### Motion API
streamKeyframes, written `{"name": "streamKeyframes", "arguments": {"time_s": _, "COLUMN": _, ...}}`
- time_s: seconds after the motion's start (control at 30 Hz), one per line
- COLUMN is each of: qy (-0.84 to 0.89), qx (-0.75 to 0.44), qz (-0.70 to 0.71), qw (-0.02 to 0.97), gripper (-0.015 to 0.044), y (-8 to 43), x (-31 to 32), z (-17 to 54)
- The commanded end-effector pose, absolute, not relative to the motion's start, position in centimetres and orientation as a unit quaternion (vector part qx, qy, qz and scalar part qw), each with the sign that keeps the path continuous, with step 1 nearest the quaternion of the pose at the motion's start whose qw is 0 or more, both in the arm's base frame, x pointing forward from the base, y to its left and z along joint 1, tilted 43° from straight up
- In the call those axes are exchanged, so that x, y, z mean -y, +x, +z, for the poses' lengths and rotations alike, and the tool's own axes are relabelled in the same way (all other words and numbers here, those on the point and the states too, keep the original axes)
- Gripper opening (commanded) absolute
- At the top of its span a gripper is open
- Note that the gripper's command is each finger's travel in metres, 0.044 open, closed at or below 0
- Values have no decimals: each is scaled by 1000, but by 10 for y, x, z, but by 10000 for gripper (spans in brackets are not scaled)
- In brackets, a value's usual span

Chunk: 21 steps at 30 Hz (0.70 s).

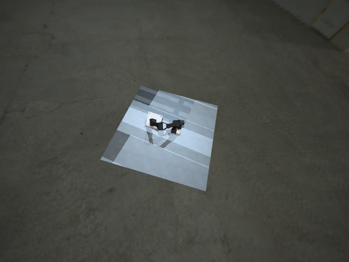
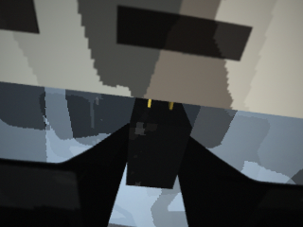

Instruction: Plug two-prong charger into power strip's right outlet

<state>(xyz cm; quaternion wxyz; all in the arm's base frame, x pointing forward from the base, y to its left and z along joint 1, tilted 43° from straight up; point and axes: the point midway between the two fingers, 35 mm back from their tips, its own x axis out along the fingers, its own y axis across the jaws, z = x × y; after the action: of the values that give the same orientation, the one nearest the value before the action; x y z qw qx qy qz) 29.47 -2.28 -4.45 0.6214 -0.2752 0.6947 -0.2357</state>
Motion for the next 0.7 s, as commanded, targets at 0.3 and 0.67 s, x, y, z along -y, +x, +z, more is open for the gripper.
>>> {"name": "streamKeyframes", "arguments": {"time_s": 0.3, "qy": -278, "qx": -694, "qz": -236, "qw": 622, "gripper": 0, "y": 299, "x": 23, "z": -43}}
{"name": "streamKeyframes", "arguments": {"time_s": 0.67, "qy": -277, "qx": -694, "qz": -236, "qw": 622, "gripper": 0, "y": 302, "x": 23, "z": -44}}
